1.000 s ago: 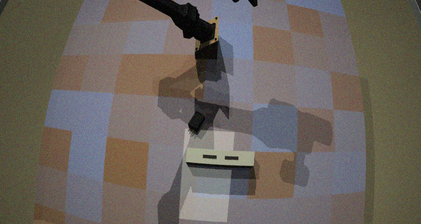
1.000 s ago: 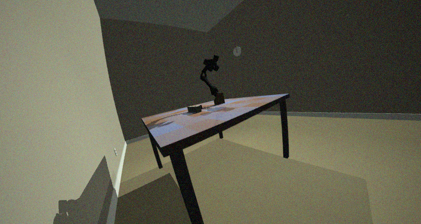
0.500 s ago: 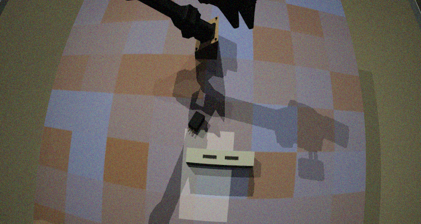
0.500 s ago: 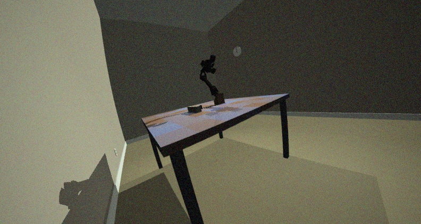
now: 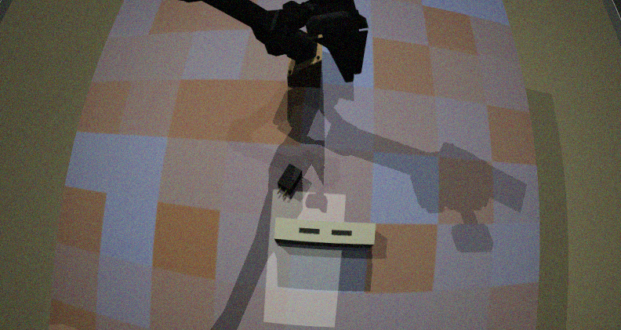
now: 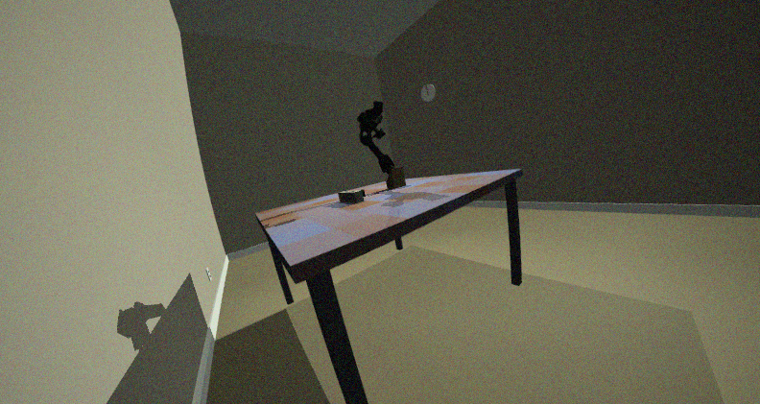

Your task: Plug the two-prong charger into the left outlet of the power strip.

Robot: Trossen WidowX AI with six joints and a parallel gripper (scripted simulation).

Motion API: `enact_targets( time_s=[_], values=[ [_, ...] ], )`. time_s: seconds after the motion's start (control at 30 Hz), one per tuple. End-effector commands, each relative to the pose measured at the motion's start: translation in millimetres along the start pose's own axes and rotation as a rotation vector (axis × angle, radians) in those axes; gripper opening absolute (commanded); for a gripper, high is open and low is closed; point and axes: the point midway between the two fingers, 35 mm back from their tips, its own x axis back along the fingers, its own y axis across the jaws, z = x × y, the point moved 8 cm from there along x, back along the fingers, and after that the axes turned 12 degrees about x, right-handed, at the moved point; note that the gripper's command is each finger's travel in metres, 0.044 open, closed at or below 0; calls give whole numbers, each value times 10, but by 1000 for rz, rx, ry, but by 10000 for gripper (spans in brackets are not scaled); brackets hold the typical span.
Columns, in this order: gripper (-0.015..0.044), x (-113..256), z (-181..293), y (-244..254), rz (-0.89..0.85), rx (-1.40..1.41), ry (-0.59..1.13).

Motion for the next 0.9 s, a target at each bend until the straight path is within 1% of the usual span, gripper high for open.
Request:
enact_targets(
  time_s=[0.0,0.43,0.87],
  values=[
    [440,-153,-16,-21,47,71,-23],
    [440,-639,-190,-52,215,281,-68],
    [440,-1097,-410,-152,396,479,-61]
  ],
)
